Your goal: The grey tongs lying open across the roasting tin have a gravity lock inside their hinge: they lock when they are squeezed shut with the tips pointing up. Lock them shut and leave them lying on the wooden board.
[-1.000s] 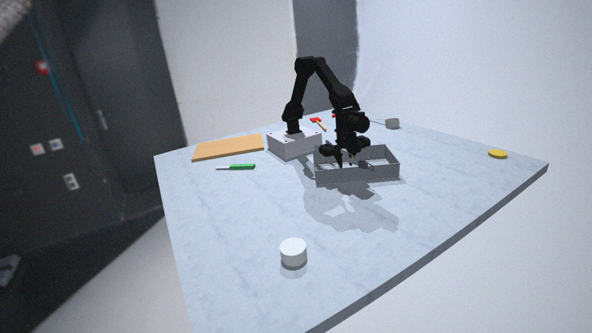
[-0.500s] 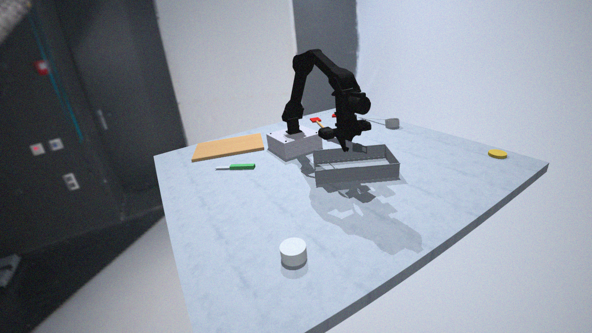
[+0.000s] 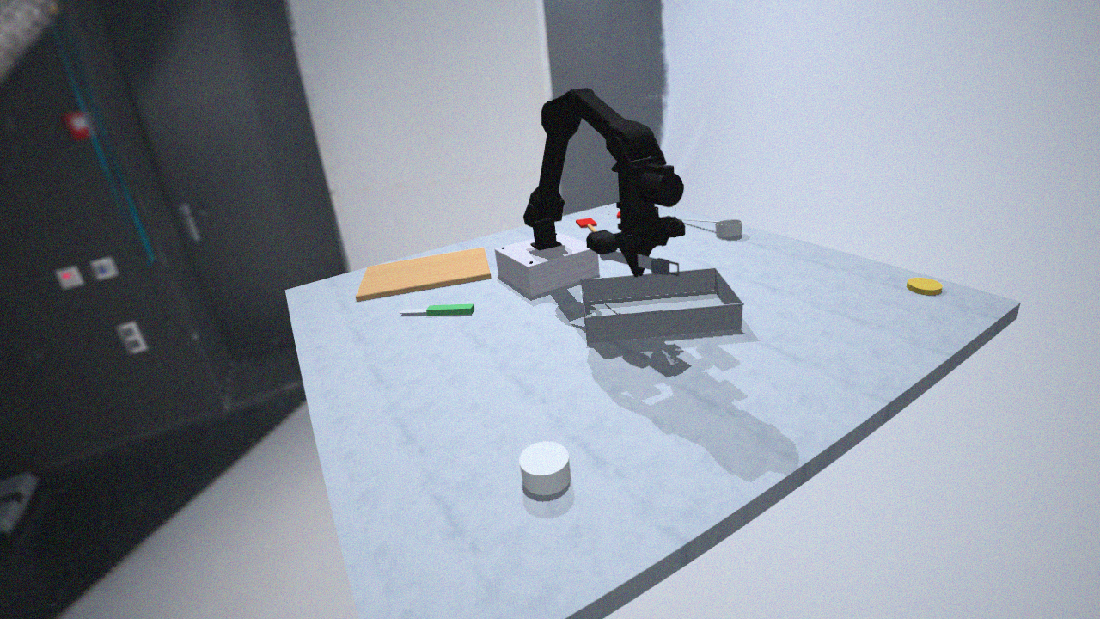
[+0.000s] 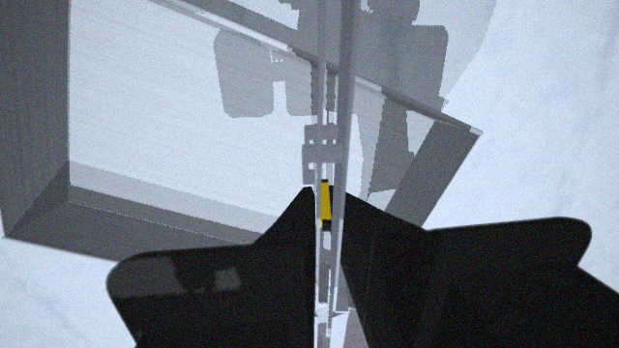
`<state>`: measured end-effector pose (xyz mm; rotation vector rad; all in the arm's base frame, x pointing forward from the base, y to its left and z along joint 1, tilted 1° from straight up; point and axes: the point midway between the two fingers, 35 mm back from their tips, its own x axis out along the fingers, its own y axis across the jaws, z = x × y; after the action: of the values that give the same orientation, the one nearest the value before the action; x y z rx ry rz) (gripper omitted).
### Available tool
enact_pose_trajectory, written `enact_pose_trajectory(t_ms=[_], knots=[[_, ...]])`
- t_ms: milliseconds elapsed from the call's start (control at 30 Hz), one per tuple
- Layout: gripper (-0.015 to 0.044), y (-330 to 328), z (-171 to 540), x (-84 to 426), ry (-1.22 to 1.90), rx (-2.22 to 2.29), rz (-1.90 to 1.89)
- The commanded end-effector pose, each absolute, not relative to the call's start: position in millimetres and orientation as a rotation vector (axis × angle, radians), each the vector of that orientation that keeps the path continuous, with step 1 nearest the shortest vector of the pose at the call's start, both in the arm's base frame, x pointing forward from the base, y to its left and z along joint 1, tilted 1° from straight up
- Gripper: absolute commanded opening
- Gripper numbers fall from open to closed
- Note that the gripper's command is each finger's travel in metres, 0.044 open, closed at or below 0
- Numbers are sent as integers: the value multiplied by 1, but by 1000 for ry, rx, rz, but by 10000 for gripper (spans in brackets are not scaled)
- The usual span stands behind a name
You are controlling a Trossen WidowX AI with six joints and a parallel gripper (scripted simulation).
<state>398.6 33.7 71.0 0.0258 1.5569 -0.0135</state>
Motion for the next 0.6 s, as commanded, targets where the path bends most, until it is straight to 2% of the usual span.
enact_pose_trajectory(t_ms=[0, 567], knots=[[-150, 12, 71, 399, 1554, 3, 2], [-150, -102, 73, 380, 1549, -162, 155]])
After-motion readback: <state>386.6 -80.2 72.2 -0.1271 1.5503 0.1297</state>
